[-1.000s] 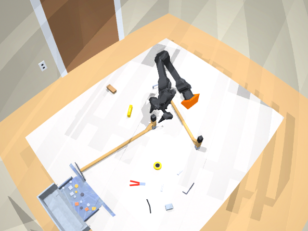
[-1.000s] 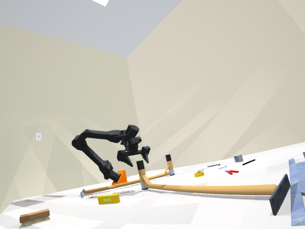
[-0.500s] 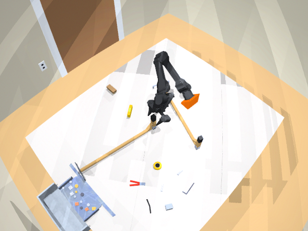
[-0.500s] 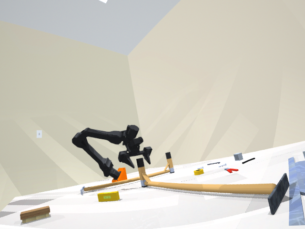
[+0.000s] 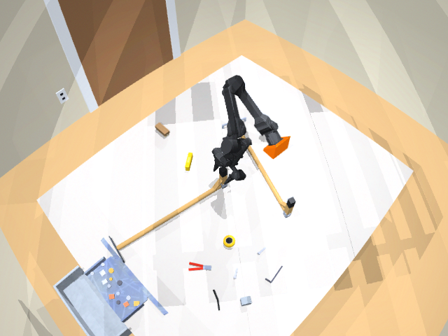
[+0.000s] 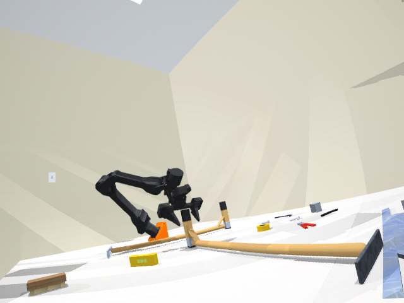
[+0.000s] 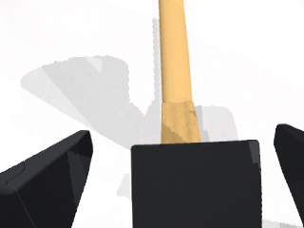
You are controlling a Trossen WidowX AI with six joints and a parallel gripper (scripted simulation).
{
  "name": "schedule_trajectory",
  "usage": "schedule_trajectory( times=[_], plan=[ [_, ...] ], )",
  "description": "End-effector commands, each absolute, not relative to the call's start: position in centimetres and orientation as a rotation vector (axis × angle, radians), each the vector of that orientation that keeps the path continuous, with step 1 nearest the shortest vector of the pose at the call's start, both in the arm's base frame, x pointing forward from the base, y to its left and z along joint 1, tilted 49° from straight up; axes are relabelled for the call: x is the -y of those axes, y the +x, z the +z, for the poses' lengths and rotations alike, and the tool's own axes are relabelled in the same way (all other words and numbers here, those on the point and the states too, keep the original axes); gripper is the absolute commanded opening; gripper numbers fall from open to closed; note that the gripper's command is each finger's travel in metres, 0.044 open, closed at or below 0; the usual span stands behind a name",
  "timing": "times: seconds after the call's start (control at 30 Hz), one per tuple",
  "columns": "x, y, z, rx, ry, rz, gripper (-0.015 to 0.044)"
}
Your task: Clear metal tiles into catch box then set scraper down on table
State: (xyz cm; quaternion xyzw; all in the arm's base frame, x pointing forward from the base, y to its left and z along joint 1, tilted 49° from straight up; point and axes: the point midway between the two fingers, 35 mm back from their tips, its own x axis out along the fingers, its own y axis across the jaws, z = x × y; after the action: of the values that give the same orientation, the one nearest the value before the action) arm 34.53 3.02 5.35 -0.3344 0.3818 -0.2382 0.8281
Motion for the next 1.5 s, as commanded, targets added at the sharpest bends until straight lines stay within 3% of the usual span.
schedule_trajectory(
  times=[0.0,0.27,0.5,0.57,1.47],
  plan=[
    [-3.0,34.5,5.4,-0.809,-0.706,-0.507,0.0309],
    [-3.0,34.5,5.4,-0.809,-0.706,-0.507,0.0099],
    [-3.0,34.5,5.4,-0.809,-0.706,-0.507,0.0052],
    [-3.1,34.5,5.4,-0.809,-0.707,-0.507,0.0000],
    [-5.0,34.9,3.7,-0.830,-0.729,-0.464,0.0000]
  ],
)
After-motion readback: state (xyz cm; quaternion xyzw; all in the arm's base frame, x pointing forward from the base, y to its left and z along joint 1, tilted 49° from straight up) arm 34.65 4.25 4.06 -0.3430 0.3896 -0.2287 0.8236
